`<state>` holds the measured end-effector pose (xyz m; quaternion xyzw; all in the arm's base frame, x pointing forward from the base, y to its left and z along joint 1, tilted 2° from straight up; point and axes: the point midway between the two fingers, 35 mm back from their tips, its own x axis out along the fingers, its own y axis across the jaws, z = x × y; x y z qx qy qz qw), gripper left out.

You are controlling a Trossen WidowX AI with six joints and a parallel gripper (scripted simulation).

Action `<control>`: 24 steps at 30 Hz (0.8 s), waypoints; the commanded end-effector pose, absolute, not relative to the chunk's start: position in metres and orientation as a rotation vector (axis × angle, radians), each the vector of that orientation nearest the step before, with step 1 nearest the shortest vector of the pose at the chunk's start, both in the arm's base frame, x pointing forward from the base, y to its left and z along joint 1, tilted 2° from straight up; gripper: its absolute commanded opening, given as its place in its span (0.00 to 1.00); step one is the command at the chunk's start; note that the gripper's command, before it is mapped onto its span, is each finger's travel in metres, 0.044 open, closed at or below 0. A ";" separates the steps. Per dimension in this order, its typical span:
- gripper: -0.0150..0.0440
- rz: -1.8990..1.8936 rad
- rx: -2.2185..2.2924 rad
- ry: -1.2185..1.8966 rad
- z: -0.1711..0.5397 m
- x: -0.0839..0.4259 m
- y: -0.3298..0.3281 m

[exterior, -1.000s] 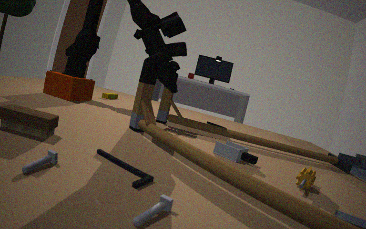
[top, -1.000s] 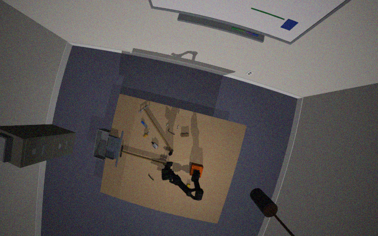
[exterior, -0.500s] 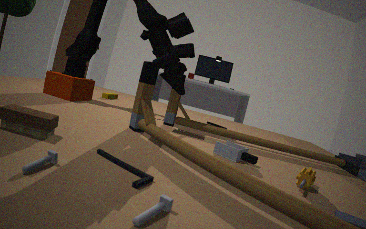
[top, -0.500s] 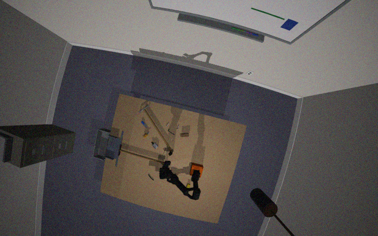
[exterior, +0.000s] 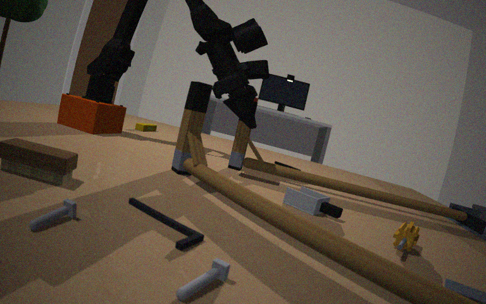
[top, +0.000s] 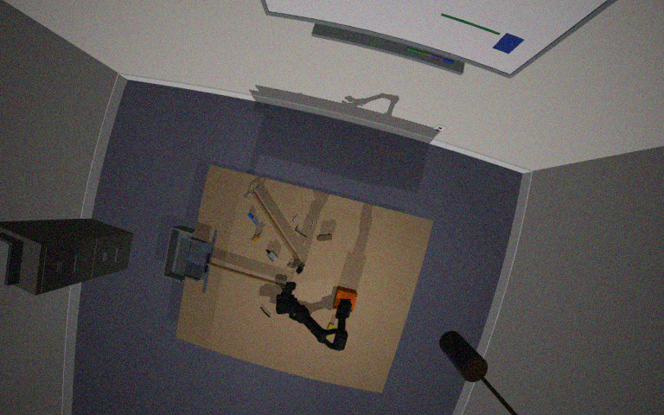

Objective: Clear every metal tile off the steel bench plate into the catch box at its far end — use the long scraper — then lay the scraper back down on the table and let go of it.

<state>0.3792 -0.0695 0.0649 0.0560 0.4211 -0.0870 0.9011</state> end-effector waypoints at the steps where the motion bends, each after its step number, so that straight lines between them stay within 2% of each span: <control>1: 0.25 -0.185 0.117 0.857 0.069 0.387 -0.071; 24: 0.25 -0.185 0.117 0.854 0.071 0.418 -0.076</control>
